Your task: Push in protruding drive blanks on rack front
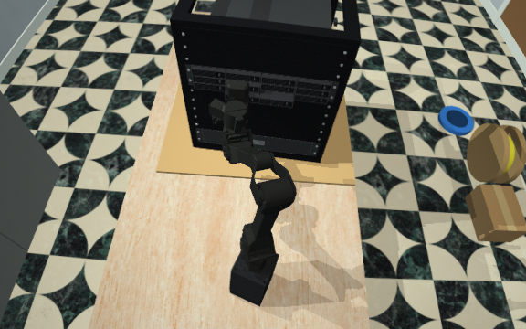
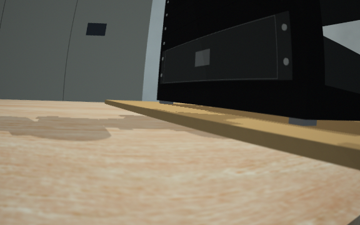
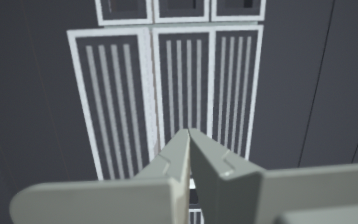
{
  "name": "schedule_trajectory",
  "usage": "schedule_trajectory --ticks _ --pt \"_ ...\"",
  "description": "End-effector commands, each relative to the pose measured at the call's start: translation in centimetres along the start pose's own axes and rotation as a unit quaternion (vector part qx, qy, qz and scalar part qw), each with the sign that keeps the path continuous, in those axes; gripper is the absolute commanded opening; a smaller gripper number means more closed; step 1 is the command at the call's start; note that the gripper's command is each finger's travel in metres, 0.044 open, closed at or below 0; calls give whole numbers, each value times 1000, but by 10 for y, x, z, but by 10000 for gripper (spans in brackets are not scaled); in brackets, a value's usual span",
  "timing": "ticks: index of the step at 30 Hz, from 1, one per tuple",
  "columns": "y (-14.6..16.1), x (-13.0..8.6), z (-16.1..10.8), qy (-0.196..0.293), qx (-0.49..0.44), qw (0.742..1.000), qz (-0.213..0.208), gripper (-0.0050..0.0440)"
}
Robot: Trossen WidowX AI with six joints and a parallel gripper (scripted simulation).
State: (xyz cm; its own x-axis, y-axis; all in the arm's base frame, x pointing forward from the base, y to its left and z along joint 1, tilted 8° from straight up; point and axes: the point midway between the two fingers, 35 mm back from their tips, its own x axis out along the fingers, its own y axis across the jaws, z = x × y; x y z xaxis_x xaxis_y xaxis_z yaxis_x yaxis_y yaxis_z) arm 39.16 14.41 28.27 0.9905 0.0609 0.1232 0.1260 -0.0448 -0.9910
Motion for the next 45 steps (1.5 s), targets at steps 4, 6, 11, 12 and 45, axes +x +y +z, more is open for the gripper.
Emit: schedule_trajectory --ticks 4,6,11,12,45 --pt "-7 7 0 -1 6 1000 -7 -50" --pt "-7 7 0 -1 6 1000 -7 -50" --pt "-7 7 0 -1 6 1000 -7 -50" --pt "-7 7 0 -1 6 1000 -7 -50" --pt "-6 13 0 -1 6 1000 -7 -50"
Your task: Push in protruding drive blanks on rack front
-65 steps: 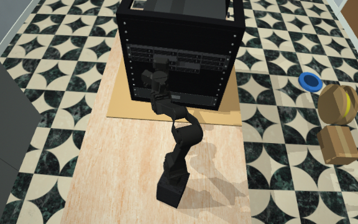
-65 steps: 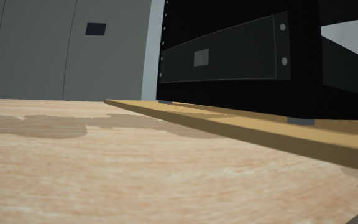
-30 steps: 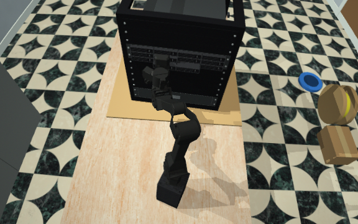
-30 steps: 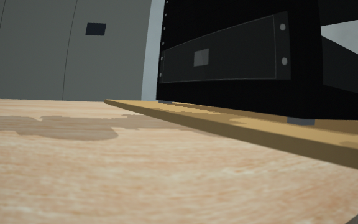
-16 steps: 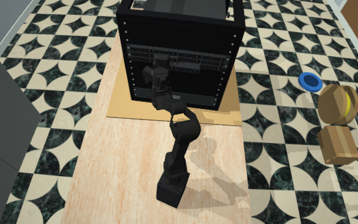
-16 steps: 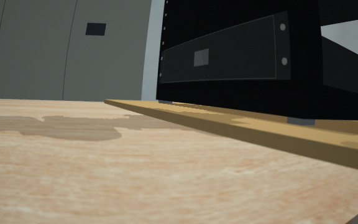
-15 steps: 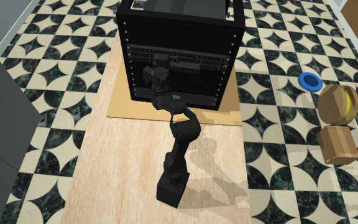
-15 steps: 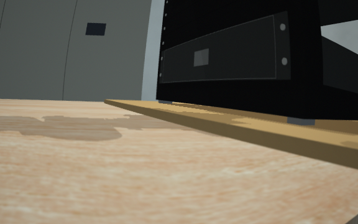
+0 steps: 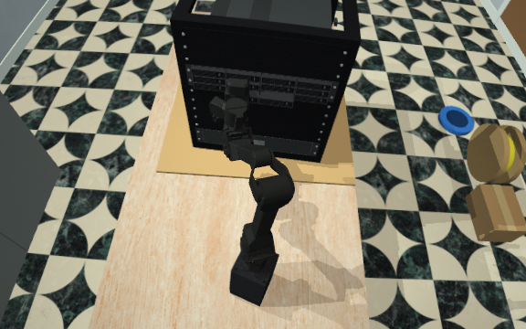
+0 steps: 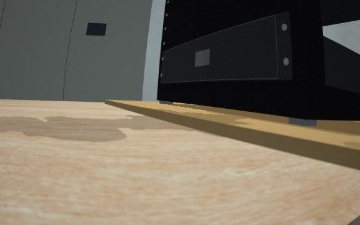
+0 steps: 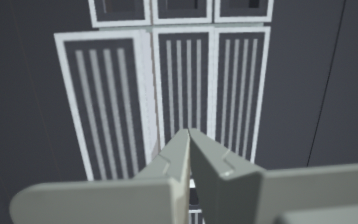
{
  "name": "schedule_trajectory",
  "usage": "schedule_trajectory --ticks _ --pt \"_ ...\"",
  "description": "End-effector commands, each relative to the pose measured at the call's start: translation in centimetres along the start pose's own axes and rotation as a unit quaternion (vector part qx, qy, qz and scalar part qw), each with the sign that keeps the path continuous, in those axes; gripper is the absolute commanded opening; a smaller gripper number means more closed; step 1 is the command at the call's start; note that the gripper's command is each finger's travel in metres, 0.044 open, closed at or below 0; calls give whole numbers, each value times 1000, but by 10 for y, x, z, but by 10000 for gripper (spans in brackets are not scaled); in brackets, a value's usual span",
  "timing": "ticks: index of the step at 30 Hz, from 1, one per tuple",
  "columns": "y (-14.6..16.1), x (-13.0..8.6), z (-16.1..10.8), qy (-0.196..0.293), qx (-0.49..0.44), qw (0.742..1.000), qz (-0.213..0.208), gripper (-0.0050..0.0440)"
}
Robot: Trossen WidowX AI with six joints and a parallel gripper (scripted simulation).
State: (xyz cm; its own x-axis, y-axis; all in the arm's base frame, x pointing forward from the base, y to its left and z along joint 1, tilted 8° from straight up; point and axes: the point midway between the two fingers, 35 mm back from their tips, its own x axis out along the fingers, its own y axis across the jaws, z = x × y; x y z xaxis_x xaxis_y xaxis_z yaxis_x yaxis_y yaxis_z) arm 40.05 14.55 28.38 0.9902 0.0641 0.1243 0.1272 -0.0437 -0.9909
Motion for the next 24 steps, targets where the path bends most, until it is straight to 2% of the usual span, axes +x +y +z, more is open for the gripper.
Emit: schedule_trajectory --ticks 1,24 --pt "-6 4 -1 1 5 1000 -7 -50" --pt "-5 9 -2 1 5 1000 -7 -50"
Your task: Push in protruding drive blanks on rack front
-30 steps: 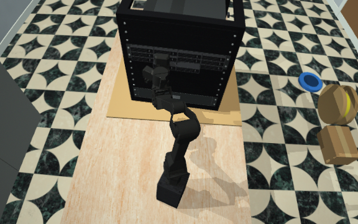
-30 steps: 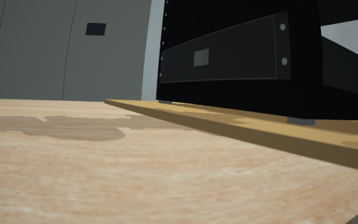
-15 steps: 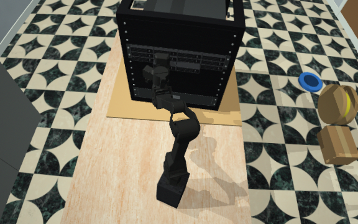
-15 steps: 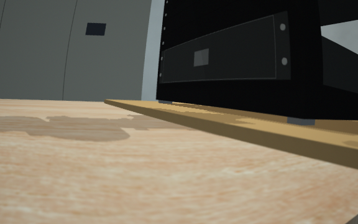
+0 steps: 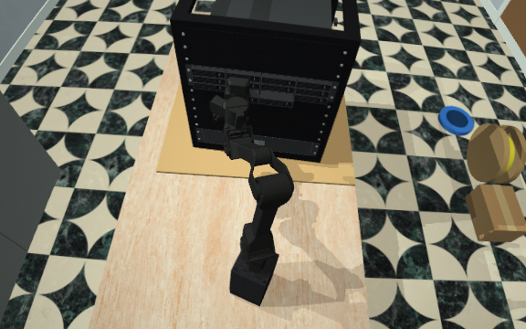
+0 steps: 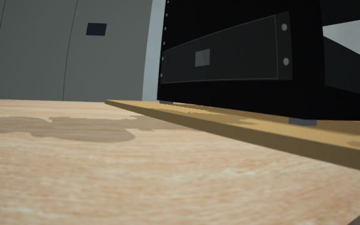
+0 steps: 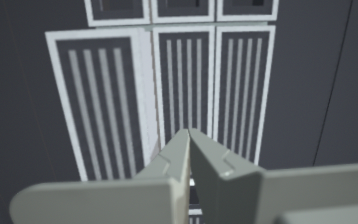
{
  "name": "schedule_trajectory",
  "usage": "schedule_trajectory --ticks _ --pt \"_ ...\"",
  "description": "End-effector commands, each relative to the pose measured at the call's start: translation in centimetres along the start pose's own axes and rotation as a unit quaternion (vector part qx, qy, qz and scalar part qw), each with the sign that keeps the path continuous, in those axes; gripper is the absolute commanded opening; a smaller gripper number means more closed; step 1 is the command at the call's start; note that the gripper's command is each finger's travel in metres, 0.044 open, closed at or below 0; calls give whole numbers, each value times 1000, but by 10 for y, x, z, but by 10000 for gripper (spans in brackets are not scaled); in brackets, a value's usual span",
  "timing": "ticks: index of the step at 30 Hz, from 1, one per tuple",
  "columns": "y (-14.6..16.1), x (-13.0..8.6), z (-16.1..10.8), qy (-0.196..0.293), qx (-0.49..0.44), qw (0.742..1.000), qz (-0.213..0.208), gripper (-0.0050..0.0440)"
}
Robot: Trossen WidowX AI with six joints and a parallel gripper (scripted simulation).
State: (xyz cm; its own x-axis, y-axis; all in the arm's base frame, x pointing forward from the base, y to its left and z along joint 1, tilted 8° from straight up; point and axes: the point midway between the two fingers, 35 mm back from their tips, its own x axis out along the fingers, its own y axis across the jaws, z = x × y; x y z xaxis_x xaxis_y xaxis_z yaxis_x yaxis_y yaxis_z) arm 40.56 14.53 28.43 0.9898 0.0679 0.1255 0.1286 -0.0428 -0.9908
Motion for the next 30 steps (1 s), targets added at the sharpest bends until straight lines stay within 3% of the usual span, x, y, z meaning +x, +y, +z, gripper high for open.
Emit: schedule_trajectory --ticks 1,30 --pt "-5 4 -2 3 5 1000 -6 -50" --pt "-5 7 -2 3 5 1000 -6 -50"
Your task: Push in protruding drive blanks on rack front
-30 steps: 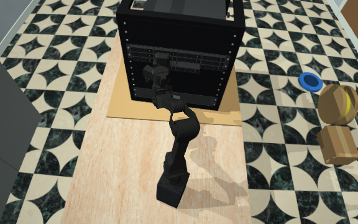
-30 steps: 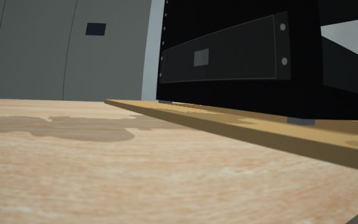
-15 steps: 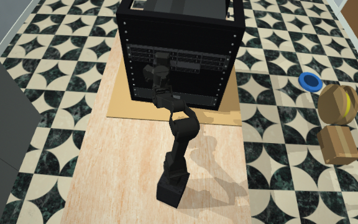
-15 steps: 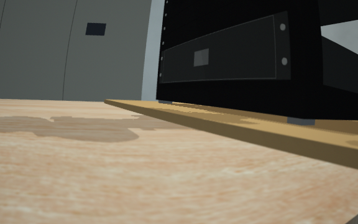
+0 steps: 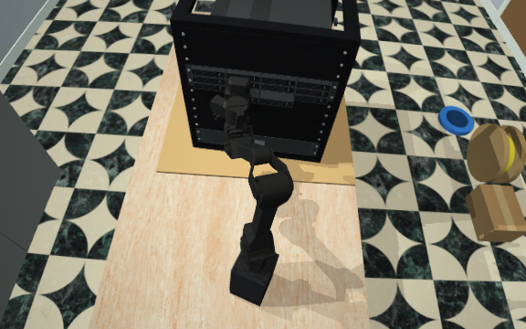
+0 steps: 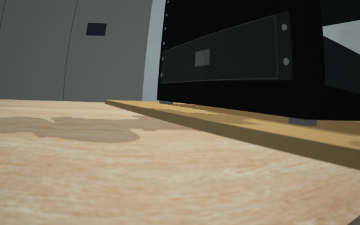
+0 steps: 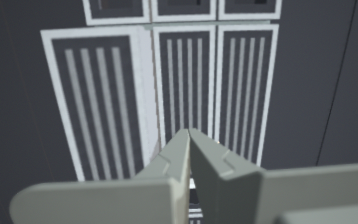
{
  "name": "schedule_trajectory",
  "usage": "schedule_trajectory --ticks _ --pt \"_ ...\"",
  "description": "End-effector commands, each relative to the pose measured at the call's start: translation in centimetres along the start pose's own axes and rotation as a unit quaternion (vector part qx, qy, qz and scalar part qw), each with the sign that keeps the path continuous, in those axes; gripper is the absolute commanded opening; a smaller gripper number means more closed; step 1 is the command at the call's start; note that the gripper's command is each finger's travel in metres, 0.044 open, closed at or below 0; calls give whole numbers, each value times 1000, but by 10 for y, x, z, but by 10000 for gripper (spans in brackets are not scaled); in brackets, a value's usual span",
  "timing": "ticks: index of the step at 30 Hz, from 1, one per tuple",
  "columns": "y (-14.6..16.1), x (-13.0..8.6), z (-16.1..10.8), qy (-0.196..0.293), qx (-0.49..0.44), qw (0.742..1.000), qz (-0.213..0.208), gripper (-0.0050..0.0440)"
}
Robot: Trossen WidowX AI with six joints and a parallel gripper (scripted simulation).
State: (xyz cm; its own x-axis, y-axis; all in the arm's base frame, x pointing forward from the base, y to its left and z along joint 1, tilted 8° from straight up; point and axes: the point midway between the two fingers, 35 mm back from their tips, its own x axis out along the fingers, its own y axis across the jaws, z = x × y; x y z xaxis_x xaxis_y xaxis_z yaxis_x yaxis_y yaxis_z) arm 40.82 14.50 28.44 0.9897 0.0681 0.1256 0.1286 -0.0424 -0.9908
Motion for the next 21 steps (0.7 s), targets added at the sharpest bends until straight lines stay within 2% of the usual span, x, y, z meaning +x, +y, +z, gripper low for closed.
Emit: schedule_trajectory --ticks 1,21 --pt "-6 5 -2 3 4 1000 -6 -50" --pt "-6 8 -2 3 4 1000 -6 -50"
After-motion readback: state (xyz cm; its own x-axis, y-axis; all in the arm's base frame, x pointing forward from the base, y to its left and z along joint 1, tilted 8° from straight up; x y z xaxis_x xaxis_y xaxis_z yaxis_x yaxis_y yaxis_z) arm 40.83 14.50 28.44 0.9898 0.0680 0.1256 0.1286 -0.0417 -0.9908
